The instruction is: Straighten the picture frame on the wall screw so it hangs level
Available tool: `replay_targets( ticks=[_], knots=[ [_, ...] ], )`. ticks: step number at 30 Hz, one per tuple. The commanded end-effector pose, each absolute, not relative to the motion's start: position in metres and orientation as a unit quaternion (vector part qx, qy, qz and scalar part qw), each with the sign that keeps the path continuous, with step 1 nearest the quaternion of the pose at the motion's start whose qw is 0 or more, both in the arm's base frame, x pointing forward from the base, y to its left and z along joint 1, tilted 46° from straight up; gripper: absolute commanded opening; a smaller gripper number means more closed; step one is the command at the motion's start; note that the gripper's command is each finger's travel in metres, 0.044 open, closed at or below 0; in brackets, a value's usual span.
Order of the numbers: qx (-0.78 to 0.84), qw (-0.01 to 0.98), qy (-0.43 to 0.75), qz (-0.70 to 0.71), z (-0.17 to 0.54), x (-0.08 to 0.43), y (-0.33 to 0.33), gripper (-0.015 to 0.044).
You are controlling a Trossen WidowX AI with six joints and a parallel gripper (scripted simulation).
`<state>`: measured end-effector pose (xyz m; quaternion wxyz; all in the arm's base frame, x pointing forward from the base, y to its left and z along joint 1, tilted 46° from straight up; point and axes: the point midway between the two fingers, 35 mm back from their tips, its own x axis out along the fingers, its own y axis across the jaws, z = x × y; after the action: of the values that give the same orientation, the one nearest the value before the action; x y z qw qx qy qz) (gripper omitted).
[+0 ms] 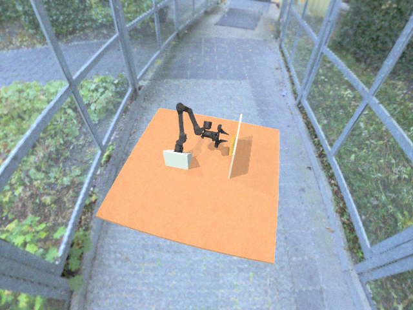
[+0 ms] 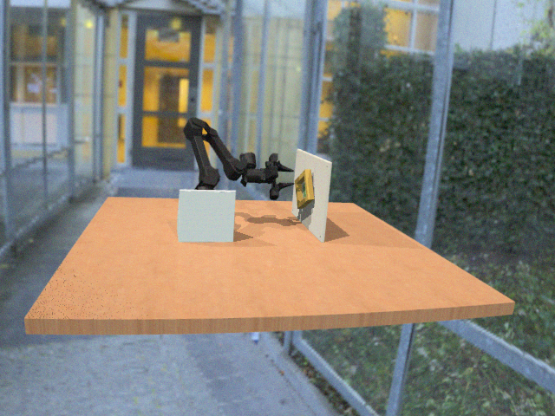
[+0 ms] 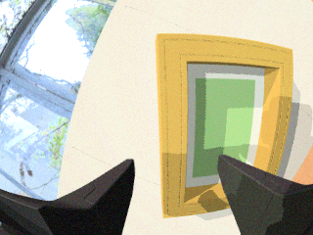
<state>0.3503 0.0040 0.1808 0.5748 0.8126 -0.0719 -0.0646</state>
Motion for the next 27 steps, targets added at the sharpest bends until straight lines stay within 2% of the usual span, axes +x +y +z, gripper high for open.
replay_targets(
  ticks=[1,27],
  knots=[
    [0.812,0.576,-0.072,-0.061,0.184,0.356,0.004,0.0260],
    [0.812,0.576,-0.073,-0.060,0.183,0.390,-0.003,0.0260]
  ],
)
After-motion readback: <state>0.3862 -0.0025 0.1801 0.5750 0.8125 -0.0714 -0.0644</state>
